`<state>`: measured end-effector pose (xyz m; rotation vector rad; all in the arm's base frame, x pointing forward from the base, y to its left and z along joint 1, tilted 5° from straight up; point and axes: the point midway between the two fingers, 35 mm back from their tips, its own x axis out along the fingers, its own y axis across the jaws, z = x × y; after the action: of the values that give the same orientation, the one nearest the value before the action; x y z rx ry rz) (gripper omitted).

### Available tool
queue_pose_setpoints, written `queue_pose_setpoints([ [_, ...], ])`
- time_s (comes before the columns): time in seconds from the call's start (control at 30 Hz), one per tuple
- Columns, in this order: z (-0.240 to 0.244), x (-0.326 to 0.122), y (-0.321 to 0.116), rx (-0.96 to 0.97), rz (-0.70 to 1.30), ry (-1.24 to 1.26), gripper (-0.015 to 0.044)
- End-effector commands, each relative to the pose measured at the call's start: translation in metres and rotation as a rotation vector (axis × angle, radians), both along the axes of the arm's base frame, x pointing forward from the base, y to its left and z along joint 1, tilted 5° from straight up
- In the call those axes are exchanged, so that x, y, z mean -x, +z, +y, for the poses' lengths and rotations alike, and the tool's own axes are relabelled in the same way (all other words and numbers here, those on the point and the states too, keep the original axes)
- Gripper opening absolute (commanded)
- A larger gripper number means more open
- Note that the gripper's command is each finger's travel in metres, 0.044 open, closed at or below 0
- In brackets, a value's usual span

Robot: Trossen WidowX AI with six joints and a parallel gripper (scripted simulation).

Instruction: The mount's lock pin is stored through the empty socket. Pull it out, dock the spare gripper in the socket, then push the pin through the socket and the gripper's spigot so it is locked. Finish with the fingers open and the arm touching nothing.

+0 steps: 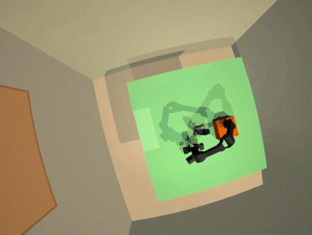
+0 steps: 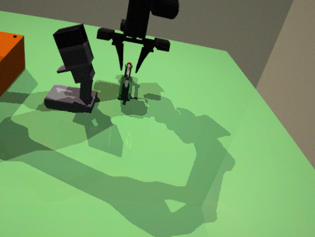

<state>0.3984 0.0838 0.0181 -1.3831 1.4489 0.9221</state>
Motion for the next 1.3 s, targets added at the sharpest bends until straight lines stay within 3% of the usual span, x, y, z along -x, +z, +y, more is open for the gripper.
queue_pose_setpoints([
  [0.0,-0.001,0.0,-0.008,0.007,0.003,0.005,0.018],
  [0.8,-0.004,-0.002,-0.043,0.008,0.003,0.005,0.018],
  [1.03,-0.004,-0.002,-0.043,0.008,0.003,0.005,0.0],
  [1.27,-0.004,-0.001,-0.043,0.008,0.003,0.005,0.0],
])
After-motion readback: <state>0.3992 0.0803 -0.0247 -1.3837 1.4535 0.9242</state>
